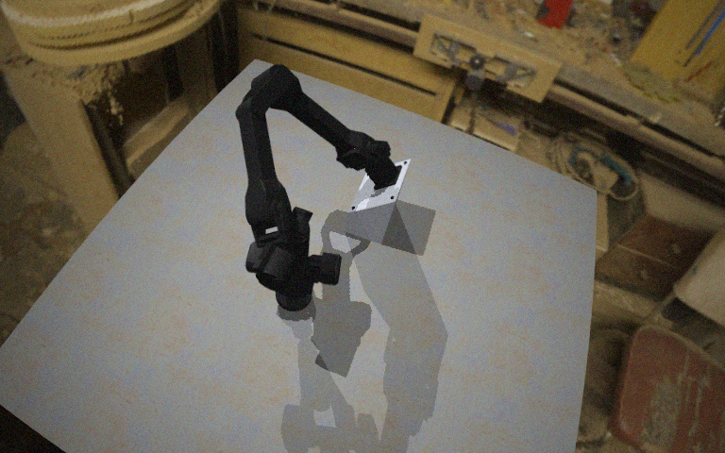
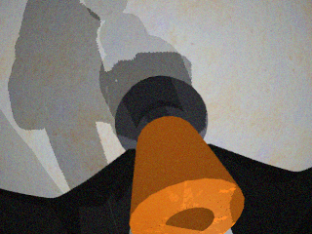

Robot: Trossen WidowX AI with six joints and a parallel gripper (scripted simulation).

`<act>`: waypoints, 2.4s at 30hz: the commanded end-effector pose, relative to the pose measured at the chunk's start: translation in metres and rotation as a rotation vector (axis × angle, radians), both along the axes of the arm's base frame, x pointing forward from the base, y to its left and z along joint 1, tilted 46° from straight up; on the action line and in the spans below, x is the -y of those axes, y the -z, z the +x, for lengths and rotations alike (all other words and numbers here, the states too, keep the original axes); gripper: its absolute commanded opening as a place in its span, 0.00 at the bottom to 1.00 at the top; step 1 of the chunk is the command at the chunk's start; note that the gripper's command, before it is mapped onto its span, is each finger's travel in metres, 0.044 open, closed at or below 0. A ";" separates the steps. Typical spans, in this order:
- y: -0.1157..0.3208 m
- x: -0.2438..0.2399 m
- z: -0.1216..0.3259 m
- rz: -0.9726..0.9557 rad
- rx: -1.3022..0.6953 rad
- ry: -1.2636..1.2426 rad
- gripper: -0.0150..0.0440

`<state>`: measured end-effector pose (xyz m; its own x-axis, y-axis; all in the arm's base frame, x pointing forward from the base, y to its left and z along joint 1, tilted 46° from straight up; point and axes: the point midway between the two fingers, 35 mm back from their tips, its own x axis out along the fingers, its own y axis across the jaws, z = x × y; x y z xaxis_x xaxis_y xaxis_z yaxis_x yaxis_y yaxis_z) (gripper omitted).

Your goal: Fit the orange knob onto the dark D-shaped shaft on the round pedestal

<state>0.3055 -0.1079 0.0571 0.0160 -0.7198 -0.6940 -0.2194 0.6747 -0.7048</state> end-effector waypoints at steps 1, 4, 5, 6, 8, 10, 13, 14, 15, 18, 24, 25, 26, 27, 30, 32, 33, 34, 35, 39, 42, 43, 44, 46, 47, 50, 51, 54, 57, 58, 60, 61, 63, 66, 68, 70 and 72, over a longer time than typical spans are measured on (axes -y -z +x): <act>0.001 0.000 -0.001 0.001 -0.002 -0.004 0.25; 0.001 0.000 -0.001 0.001 -0.002 -0.004 0.25; 0.000 -0.001 -0.001 0.001 -0.002 -0.004 0.25; -0.001 -0.002 -0.001 0.001 -0.002 -0.004 0.25; -0.002 -0.003 -0.002 0.001 -0.002 -0.004 0.25; -0.003 -0.003 -0.001 0.001 -0.002 -0.004 0.25; -0.003 -0.003 -0.001 0.000 -0.041 -0.041 0.25; -0.004 -0.003 -0.001 0.000 -0.064 -0.063 0.25; -0.004 -0.003 -0.001 -0.001 -0.091 -0.090 0.25; -0.004 -0.002 0.001 -0.002 -0.151 -0.147 0.25; -0.002 0.000 0.002 -0.002 -0.153 -0.149 0.25; -0.001 0.000 0.002 -0.002 -0.153 -0.149 0.25; -0.001 0.000 0.002 -0.002 -0.153 -0.149 0.25; 0.000 0.000 0.002 -0.002 -0.153 -0.149 0.25; 0.000 0.001 0.002 -0.002 -0.153 -0.149 0.25; 0.000 0.000 0.001 -0.002 -0.153 -0.149 0.25; 0.000 0.000 0.001 -0.002 -0.153 -0.149 0.25; 0.000 -0.001 0.001 -0.002 -0.153 -0.149 0.25; 0.001 0.000 0.000 -0.002 -0.153 -0.149 0.25; 0.001 0.000 0.000 -0.002 -0.153 -0.149 0.25; -0.001 -0.003 -0.001 -0.002 -0.153 -0.149 0.25; -0.002 -0.003 -0.001 -0.002 -0.153 -0.149 0.25; -0.002 -0.003 -0.002 -0.002 -0.153 -0.149 0.25; -0.003 -0.003 -0.002 -0.002 -0.159 -0.155 0.25; -0.003 -0.003 -0.002 -0.003 -0.171 -0.167 0.25; -0.004 -0.003 -0.002 -0.004 -0.242 -0.235 0.25; -0.004 -0.003 -0.002 -0.005 -0.274 -0.266 0.25; -0.004 -0.002 -0.001 -0.006 -0.303 -0.294 0.25; -0.004 -0.001 0.001 -0.006 -0.303 -0.294 0.25; -0.003 0.000 0.001 -0.006 -0.303 -0.294 0.25; -0.003 0.000 0.001 -0.006 -0.303 -0.294 0.25; -0.003 0.000 0.001 -0.006 -0.303 -0.294 0.25; -0.003 -0.001 0.001 -0.006 -0.303 -0.294 0.25; -0.002 -0.002 0.001 -0.006 -0.303 -0.294 0.25; -0.001 -0.002 0.001 -0.006 -0.303 -0.294 0.25; -0.001 -0.003 0.000 -0.006 -0.303 -0.294 0.25; -0.001 -0.003 0.000 -0.006 -0.303 -0.294 0.25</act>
